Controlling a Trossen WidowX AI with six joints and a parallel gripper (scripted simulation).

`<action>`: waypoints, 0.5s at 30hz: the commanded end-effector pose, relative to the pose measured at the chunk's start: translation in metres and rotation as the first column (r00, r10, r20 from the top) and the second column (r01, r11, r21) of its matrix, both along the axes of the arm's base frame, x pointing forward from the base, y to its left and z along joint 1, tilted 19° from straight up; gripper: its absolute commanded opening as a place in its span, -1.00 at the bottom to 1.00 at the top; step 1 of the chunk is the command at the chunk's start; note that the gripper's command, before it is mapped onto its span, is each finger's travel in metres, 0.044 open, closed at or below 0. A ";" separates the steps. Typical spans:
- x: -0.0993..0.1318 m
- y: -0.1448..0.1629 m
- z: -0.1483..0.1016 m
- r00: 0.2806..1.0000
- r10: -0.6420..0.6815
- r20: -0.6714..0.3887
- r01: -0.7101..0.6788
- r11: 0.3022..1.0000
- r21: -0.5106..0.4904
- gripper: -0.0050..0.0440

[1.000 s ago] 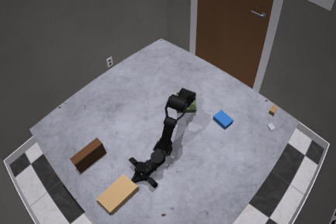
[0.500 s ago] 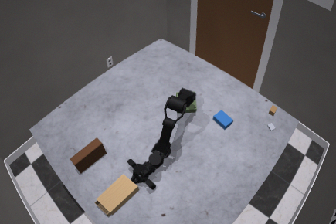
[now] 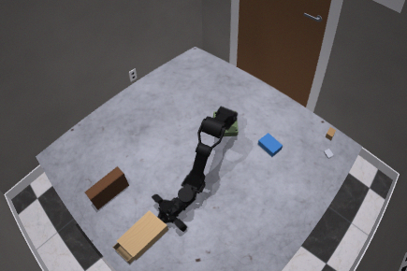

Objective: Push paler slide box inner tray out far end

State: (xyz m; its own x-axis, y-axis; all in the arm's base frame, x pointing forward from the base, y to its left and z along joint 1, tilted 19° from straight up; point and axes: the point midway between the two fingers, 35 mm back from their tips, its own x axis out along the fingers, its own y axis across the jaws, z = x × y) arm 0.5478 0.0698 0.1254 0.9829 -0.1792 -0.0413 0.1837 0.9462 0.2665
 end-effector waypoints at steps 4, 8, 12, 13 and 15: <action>-0.040 0.004 0.008 1.000 0.002 0.027 -0.003 1.000 0.008 -1.00; -0.047 0.004 0.006 1.000 0.002 0.027 -0.003 1.000 0.009 -1.00; -0.045 0.002 0.014 1.000 0.001 0.031 -0.002 1.000 0.009 -1.00; -0.045 0.001 0.018 1.000 0.000 0.031 0.000 1.000 0.009 -1.00; -0.046 0.001 0.024 0.999 0.003 0.035 -0.004 1.000 0.012 -1.00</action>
State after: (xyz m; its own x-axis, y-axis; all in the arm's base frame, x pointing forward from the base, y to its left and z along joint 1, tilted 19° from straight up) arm 0.5033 0.0731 0.1238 0.9837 -0.1740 -0.0463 0.1800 0.9478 0.2632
